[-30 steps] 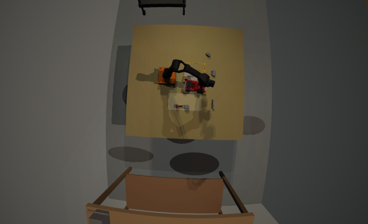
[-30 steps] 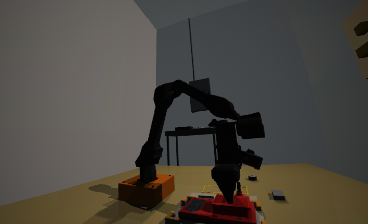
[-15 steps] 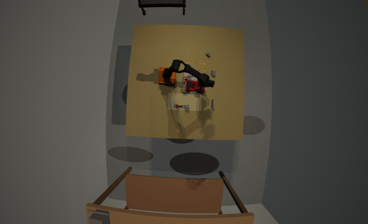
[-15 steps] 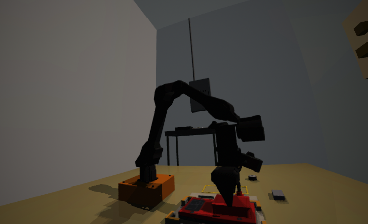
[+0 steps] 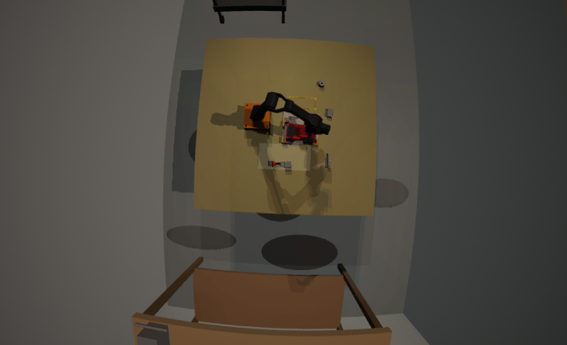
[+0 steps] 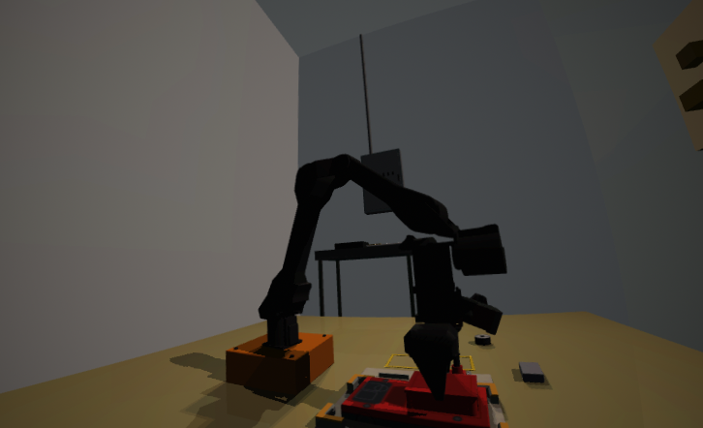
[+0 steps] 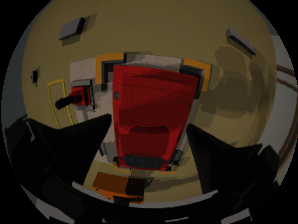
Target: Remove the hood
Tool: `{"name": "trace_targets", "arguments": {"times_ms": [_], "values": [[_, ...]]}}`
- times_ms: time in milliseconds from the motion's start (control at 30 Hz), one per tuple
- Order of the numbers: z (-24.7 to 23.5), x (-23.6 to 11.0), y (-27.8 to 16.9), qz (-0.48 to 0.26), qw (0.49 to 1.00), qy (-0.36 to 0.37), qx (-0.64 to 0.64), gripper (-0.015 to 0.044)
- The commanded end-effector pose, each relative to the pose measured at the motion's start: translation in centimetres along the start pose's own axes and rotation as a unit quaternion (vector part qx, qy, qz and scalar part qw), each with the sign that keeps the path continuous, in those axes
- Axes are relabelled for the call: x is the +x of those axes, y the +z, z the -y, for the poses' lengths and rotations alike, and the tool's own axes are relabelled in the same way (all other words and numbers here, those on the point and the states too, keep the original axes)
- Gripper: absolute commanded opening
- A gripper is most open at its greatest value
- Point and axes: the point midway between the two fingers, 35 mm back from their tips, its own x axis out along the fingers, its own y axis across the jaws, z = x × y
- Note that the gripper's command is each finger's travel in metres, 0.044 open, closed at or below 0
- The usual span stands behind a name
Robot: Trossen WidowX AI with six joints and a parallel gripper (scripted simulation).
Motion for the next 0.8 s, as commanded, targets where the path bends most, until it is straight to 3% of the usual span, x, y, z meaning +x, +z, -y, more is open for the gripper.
{"name": "trace_targets", "arguments": {"times_ms": [0,700,767], "values": [[0.06,0.45,-0.12,-0.003,1.000,-0.002,-0.001,0.0440],[0.06,1.40,-0.15,-0.003,1.000,-0.002,-0.001,0.0440],[0.00,1.06,-0.02,0.000,1.000,0.000,0.000,0.0387]]}}
